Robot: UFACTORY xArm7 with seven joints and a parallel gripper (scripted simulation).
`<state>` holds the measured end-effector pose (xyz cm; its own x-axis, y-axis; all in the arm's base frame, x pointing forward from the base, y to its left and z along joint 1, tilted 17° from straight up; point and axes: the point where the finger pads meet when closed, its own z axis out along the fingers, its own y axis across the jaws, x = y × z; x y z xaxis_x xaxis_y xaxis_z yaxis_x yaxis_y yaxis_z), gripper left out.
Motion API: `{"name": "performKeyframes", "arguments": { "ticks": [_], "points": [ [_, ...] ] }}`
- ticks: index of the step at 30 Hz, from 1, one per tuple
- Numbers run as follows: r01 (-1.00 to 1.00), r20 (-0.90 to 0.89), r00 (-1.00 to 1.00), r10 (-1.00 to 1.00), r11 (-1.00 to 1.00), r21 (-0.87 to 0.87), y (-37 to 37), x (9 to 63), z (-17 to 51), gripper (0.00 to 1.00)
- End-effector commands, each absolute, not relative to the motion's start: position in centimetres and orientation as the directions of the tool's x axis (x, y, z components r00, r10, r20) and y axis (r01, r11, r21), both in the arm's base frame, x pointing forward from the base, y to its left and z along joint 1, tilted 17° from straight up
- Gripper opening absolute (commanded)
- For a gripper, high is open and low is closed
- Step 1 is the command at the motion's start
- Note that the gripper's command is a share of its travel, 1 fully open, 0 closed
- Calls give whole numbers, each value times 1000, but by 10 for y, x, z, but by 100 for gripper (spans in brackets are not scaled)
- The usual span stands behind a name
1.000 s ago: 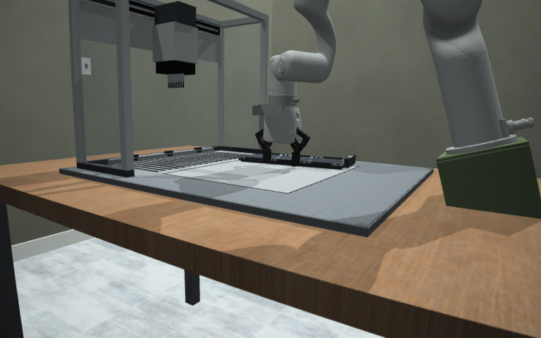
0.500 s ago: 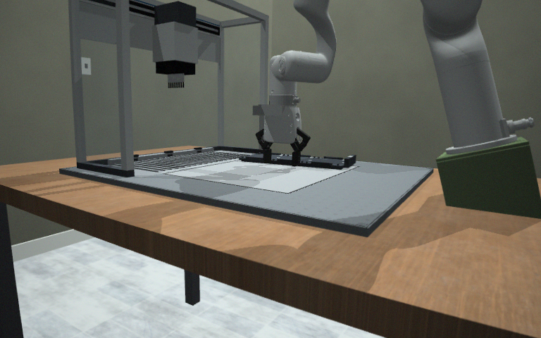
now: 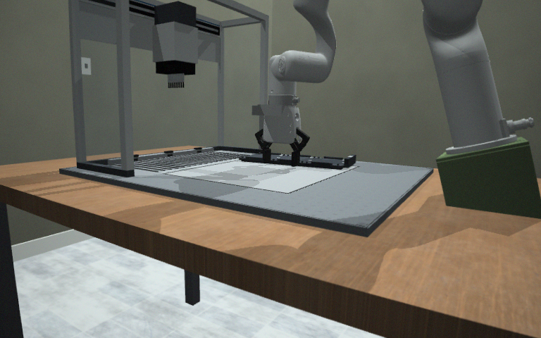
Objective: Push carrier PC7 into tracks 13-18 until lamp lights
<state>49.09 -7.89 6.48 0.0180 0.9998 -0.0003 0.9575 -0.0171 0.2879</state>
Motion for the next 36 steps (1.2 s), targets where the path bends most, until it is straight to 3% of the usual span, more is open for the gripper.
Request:
{"name": "performKeyframes", "arguments": {
  "ticks": [1, 36],
  "points": [
    [956, -1, 17, 1000, -16, 291, -76, 492, 66, 100],
    [956, 0, 17, 1000, -16, 291, -73, 483, 97, 100]
  ]
}}
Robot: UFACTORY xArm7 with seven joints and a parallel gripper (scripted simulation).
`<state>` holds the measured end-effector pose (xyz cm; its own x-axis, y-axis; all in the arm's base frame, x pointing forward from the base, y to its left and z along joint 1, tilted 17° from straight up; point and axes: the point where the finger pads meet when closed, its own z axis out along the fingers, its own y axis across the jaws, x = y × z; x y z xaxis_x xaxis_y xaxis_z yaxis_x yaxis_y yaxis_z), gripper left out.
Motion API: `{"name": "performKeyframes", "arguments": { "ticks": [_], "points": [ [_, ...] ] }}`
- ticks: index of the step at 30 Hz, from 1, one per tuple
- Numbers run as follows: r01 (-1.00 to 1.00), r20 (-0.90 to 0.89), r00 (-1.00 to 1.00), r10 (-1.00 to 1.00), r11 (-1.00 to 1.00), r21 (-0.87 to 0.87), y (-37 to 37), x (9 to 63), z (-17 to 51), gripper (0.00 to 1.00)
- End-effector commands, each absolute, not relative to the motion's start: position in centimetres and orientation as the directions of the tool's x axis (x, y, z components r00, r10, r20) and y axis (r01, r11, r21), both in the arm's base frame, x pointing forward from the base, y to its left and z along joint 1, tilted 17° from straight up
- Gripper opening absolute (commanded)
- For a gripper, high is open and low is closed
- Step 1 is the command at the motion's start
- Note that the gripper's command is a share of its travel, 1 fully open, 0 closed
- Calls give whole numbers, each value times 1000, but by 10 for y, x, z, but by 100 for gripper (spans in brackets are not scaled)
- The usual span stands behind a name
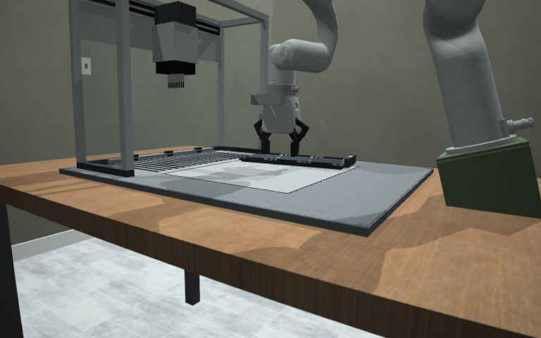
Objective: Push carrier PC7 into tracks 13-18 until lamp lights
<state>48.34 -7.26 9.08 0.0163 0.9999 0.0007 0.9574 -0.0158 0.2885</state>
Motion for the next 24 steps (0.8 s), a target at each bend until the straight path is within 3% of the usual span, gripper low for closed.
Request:
{"name": "performKeyframes", "arguments": {
  "ticks": [1, 24],
  "points": [
    [956, 0, 17, 1000, -16, 291, -73, 483, 97, 100],
    [956, 0, 17, 1000, -16, 292, -73, 473, 130, 100]
  ]
}}
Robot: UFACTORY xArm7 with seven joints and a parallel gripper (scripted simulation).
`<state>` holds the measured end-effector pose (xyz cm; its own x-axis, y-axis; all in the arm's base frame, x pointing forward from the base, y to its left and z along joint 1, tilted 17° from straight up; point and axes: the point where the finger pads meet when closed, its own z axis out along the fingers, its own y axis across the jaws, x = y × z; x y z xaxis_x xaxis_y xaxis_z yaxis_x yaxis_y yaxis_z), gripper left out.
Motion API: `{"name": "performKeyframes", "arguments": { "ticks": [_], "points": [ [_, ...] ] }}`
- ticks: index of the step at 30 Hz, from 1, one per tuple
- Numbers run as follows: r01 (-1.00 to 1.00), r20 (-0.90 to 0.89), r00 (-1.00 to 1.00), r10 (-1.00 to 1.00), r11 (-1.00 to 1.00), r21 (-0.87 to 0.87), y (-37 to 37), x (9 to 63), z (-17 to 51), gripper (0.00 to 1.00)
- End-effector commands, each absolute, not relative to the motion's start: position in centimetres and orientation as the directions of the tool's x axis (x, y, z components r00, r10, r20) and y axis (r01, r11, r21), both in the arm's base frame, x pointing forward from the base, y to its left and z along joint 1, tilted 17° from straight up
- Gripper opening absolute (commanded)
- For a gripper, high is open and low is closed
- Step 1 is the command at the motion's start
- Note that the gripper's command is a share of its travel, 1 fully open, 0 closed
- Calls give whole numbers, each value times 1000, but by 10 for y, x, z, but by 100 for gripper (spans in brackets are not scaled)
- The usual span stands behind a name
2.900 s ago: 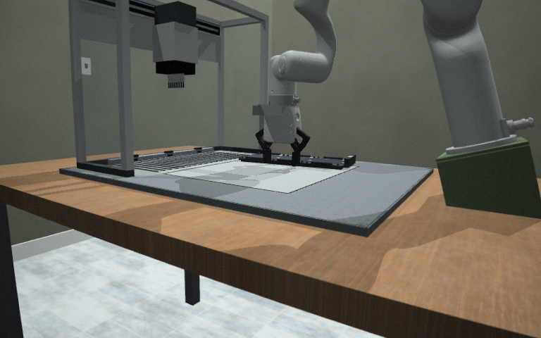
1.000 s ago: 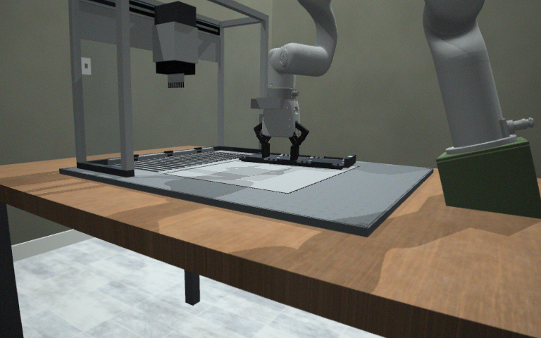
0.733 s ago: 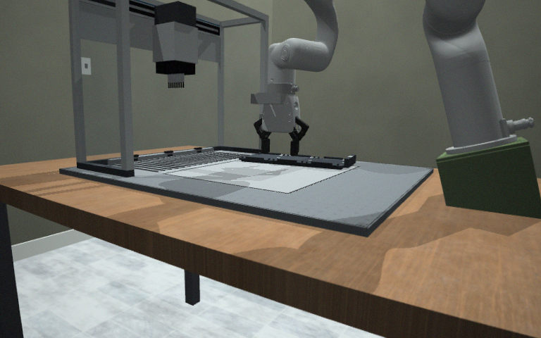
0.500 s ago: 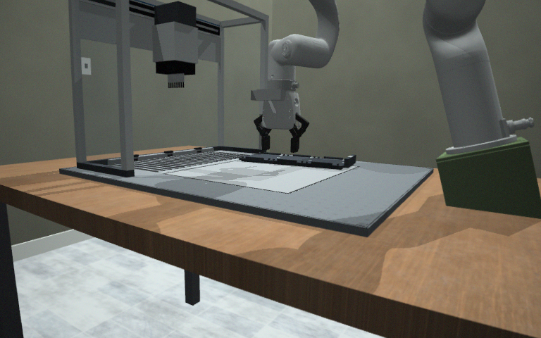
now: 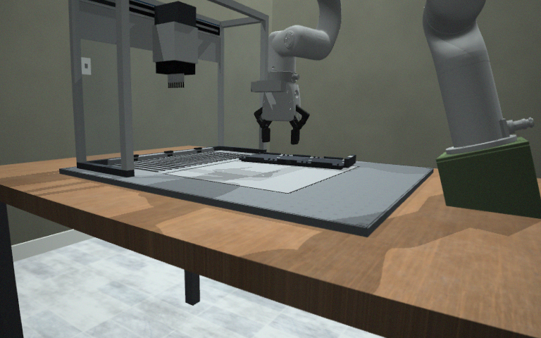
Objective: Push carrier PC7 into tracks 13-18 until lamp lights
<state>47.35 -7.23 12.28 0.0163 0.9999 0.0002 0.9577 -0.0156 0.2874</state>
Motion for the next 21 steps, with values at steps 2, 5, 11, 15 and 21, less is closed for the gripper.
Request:
{"name": "performKeyframes", "arguments": {
  "ticks": [2, 5, 11, 15, 21],
  "points": [
    [956, 0, 17, 1000, -16, 292, -73, 472, 133, 100],
    [956, 0, 17, 1000, -16, 292, -73, 471, 138, 100],
    [956, 0, 17, 1000, -16, 292, -72, 469, 145, 100],
    [956, 0, 17, 1000, -16, 292, -72, 467, 151, 100],
    [956, 0, 17, 1000, -16, 292, -72, 464, 161, 100]
  ]
}}
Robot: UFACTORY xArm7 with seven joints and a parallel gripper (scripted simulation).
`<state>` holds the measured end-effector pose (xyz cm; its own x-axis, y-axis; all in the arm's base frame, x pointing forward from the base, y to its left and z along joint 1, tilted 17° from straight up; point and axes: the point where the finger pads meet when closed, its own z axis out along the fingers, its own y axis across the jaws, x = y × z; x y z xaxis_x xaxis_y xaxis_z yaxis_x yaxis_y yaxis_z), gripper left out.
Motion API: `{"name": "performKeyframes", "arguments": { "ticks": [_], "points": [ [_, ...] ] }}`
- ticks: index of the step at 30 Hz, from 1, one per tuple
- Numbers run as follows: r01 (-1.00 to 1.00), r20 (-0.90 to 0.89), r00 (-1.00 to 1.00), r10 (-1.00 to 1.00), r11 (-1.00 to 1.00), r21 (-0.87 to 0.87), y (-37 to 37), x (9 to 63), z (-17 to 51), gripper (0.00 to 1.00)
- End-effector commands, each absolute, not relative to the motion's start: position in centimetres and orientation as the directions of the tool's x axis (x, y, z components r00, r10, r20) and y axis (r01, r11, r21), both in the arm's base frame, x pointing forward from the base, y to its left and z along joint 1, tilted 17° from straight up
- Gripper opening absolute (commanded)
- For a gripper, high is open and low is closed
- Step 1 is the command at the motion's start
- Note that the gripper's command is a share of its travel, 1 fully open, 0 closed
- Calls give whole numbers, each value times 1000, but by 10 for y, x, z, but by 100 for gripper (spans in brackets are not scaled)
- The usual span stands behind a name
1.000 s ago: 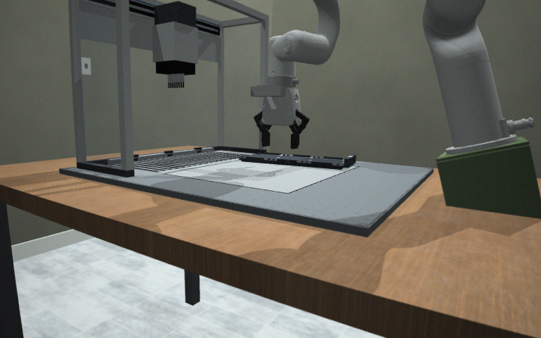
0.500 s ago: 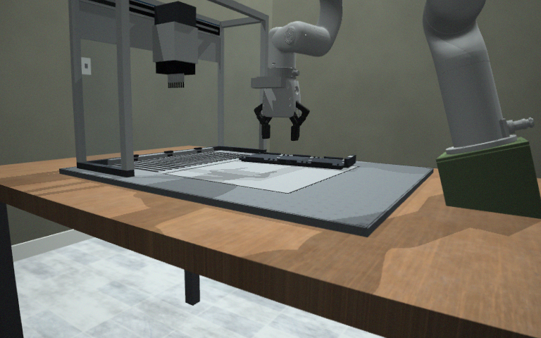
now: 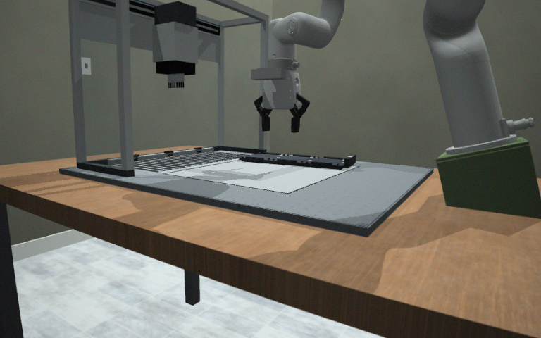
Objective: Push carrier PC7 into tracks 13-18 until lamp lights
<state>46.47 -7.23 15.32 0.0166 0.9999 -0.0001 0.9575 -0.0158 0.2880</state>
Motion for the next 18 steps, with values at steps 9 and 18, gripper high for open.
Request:
{"name": "performKeyframes", "arguments": {
  "ticks": [9, 18],
  "points": [
    [956, 0, 17, 1000, -16, 292, -72, 461, 172, 100],
    [956, 0, 17, 1000, -16, 292, -72, 459, 177, 100]
  ]
}}
